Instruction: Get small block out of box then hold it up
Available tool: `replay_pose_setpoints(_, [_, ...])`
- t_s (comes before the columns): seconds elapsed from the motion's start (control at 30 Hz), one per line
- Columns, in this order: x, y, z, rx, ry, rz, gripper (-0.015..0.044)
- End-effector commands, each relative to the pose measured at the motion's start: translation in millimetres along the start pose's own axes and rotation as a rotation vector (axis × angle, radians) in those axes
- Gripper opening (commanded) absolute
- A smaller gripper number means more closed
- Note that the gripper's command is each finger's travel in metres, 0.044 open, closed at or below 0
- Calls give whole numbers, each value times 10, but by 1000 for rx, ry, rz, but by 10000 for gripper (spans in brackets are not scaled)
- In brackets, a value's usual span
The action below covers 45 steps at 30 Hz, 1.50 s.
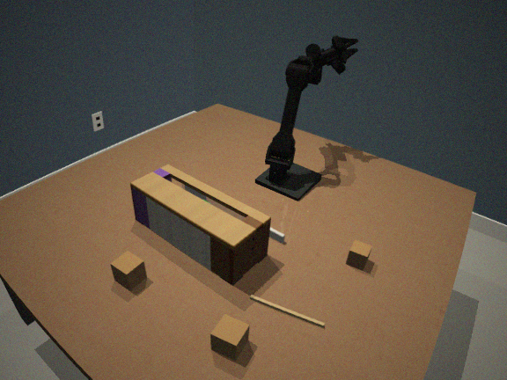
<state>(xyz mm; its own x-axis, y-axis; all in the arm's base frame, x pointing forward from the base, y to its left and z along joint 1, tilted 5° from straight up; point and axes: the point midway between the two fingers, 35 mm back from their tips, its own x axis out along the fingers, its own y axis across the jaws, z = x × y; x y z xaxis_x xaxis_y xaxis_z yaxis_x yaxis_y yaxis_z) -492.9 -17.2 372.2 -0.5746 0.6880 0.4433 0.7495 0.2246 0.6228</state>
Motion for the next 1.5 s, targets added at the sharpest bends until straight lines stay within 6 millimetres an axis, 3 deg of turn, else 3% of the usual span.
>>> replay_pose_setpoints(0.0, [-13,-5,-17,-5,4,-4,400])
replay_pose_setpoints(0.13, [-300,-92,-360,-100,82,-89,400])
replay_pose_setpoints(0.37, [-1015,-180,-1030,-302,286,-239,400])
replay_pose_setpoints(0.6, [-1941,-169,-1610,-511,554,-349,400])
replay_pose_setpoints(0.8, [-2835,-37,-1971,-681,820,-390,400])
replay_pose_setpoints(1.13, [-4291,448,-2227,-908,1282,-334,400])
replay_pose_setpoints(1.47, [-5499,1158,-2093,-1044,1711,-139,400])
